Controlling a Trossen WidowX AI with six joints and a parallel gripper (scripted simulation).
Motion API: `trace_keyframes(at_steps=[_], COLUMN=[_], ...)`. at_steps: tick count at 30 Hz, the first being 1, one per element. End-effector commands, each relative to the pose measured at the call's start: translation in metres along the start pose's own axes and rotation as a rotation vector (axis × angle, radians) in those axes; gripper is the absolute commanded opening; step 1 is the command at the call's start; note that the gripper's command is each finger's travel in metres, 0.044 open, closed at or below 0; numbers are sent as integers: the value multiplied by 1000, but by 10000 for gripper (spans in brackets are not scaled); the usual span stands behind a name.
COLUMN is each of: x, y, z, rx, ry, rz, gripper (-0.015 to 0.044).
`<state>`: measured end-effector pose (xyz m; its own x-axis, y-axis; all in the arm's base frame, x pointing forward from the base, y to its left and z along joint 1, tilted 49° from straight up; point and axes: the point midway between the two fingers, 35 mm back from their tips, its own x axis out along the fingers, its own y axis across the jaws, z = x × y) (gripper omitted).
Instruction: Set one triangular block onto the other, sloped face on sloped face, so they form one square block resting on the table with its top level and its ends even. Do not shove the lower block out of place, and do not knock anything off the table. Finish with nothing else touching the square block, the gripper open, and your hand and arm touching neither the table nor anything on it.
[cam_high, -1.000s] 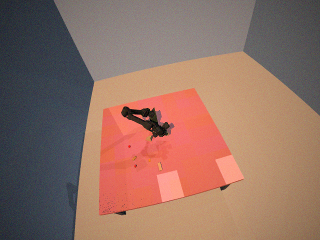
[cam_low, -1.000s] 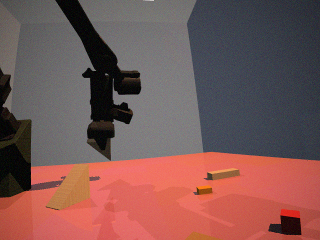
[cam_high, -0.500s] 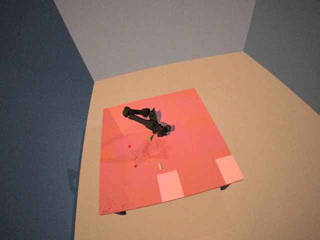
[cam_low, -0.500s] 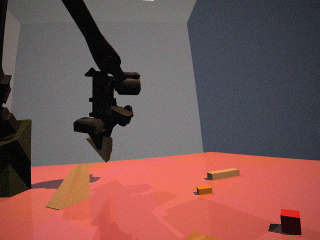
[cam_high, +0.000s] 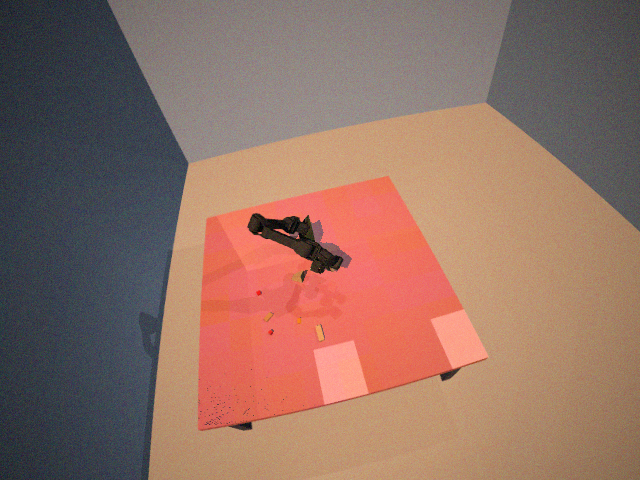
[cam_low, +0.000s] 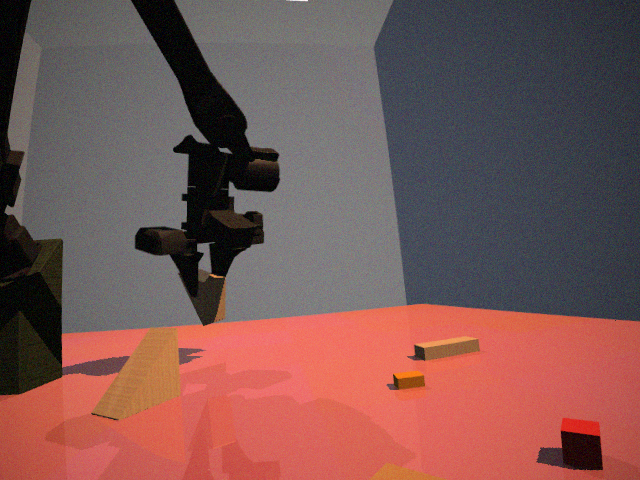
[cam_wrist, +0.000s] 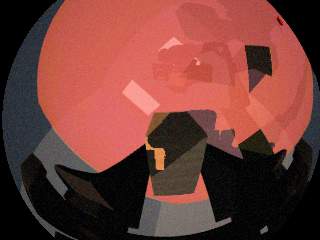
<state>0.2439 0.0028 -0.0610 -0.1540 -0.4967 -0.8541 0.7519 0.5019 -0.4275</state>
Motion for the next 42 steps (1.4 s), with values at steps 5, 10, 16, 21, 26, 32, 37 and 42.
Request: trace_keyframes(at_steps=[5,10,16,21,26,32,37,42], x=[-2,-3,-4,-5,-6,-8,-9,-11], y=[3,4,5,6,8,10,11,13], z=[0,0,0,-1,-1,-1,-2,-2], rx=[214,363,541,689,837,1013,1158,1302], ry=[-45,-77,-120,-158,-197,-245,-285,-323], rz=[-22,-34,-40,-38,-29,-9,17,50], gripper=[0,0,0,0,0,0,0,0])
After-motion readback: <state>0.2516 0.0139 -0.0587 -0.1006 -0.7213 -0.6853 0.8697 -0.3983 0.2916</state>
